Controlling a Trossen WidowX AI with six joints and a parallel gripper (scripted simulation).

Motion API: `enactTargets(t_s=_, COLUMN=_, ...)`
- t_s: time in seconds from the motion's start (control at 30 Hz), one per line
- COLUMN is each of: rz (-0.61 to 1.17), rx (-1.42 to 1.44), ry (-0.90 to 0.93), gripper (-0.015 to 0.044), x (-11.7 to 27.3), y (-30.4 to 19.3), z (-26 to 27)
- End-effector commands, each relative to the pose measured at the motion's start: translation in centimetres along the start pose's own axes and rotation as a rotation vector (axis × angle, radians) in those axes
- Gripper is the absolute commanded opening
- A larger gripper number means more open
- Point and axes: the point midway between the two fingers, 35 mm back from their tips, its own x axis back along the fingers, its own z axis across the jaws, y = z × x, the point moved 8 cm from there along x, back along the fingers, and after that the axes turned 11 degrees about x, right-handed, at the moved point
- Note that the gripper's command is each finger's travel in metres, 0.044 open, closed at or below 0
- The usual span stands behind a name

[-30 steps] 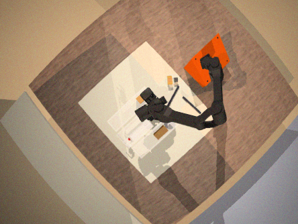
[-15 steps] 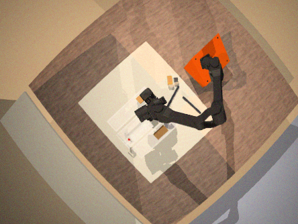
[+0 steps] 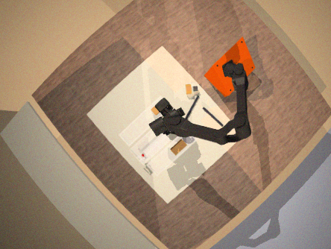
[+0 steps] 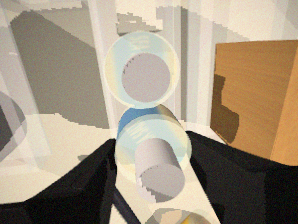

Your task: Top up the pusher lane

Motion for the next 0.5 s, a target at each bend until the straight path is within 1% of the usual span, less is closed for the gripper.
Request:
enactTargets(t_s=0.0, rz=-0.026, rx=0.013, ry=-0.003, gripper=0.0000, x=0.36, y=0.83, z=-0.05)
enactTargets(t_s=0.47, rz=-0.026, rx=0.013, ry=-0.003, gripper=0.0000, x=0.20, y=0.91, z=-0.07)
